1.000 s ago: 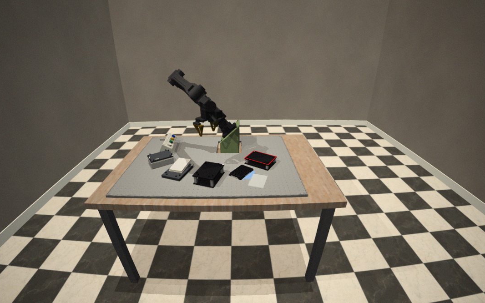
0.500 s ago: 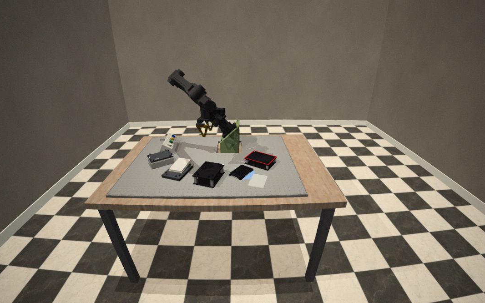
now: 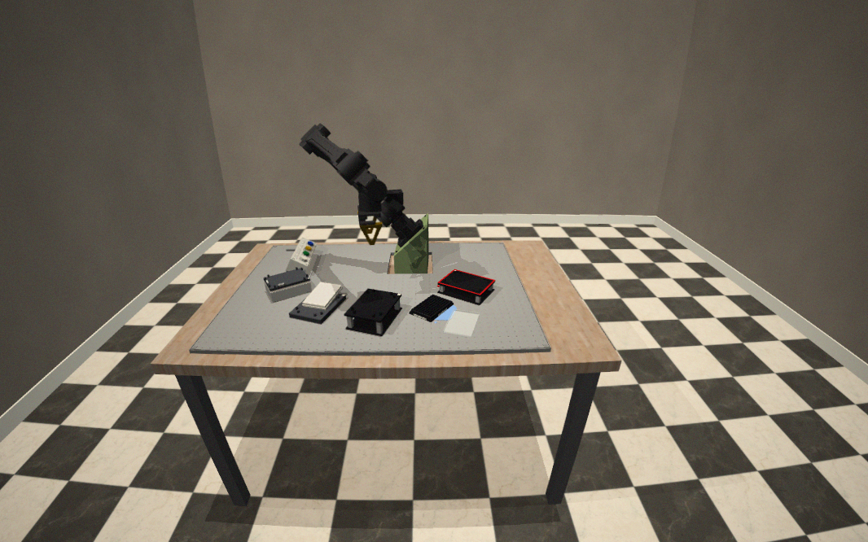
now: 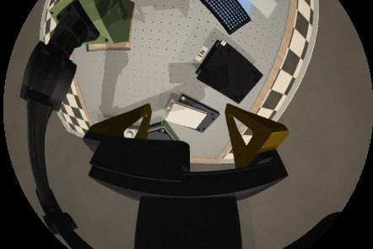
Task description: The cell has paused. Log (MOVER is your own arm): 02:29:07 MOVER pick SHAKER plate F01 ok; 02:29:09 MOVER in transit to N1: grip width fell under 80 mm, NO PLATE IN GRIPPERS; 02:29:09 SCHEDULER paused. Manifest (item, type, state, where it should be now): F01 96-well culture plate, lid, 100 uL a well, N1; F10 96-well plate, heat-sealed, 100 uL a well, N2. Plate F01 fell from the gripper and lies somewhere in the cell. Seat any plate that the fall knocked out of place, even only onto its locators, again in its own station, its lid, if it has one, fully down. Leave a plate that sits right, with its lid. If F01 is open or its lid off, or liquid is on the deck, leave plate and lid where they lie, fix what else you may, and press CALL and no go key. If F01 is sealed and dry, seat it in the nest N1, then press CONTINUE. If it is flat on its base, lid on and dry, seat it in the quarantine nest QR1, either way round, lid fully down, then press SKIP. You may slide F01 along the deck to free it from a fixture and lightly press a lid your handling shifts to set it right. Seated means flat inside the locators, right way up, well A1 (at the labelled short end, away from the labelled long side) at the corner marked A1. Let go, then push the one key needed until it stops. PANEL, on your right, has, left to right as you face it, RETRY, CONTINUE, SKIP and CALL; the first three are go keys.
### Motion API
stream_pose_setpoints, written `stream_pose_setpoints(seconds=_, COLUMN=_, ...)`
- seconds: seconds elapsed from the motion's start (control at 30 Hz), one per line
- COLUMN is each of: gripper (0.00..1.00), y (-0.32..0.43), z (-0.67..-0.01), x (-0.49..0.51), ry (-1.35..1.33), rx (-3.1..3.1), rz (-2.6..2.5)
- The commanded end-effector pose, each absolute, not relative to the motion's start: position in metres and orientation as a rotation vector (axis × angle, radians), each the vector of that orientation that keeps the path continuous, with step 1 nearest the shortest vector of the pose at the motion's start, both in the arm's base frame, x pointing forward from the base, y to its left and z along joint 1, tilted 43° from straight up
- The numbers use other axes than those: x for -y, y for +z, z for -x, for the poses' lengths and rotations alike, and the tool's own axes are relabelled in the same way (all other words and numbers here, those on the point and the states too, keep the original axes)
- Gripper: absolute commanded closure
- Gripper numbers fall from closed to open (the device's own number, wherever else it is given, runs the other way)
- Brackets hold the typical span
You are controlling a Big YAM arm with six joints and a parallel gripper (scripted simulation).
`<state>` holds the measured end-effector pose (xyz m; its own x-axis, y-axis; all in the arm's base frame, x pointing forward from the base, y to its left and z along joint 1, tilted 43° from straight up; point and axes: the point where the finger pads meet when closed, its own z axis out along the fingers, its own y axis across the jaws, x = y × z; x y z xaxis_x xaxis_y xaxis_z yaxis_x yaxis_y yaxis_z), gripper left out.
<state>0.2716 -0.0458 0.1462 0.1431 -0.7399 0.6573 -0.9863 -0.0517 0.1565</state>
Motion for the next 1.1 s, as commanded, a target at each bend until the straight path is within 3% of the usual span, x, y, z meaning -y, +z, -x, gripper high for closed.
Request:
stream_pose_setpoints(seconds=0.0, gripper=0.00, y=0.156, z=-0.282, x=0.042, ry=0.509, rx=1.515, rz=-1.960)
stream_pose_setpoints(seconds=0.67, gripper=0.00, y=0.155, z=-0.282, x=0.042, ry=0.242, rx=0.849, rz=-2.270)
stream_pose_setpoints(seconds=1.07, gripper=0.00, y=0.127, z=-0.272, x=0.020, ry=0.236, rx=0.846, rz=-2.267)
